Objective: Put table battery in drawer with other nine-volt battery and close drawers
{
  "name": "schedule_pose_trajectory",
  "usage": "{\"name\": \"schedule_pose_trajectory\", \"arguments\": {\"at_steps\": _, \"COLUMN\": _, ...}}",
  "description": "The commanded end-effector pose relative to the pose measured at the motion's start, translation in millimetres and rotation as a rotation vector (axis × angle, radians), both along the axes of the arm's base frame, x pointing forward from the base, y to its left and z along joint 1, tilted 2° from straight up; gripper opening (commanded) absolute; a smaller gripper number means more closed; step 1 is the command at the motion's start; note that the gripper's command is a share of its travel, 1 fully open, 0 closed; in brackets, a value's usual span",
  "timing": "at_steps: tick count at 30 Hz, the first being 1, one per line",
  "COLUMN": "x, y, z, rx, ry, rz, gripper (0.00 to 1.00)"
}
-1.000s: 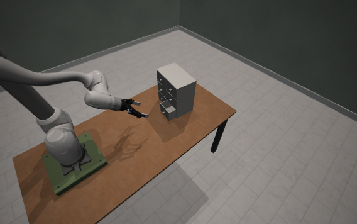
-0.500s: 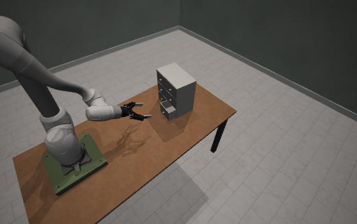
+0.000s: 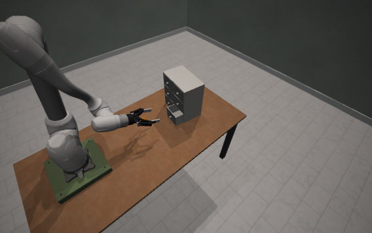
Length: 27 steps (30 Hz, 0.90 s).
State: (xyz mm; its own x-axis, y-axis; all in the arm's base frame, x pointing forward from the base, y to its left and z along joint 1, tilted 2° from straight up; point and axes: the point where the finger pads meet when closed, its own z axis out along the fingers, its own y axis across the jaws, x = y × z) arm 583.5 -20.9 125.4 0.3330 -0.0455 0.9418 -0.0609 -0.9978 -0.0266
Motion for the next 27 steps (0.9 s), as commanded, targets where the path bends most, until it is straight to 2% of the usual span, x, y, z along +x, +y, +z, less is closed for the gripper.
{"name": "schedule_pose_trajectory", "arguments": {"at_steps": 1, "x": 0.0, "y": 0.0, "z": 0.0, "rx": 0.0, "ry": 0.0, "rz": 0.0, "gripper": 0.0}}
{"name": "schedule_pose_trajectory", "arguments": {"at_steps": 19, "x": 0.3, "y": 0.0, "z": -0.4, "rx": 0.0, "ry": 0.0, "rz": 0.0, "gripper": 0.0}}
{"name": "schedule_pose_trajectory", "arguments": {"at_steps": 27, "x": 6.1, "y": -0.1, "z": -8.6, "rx": 0.0, "ry": 0.0, "rz": 0.0, "gripper": 0.0}}
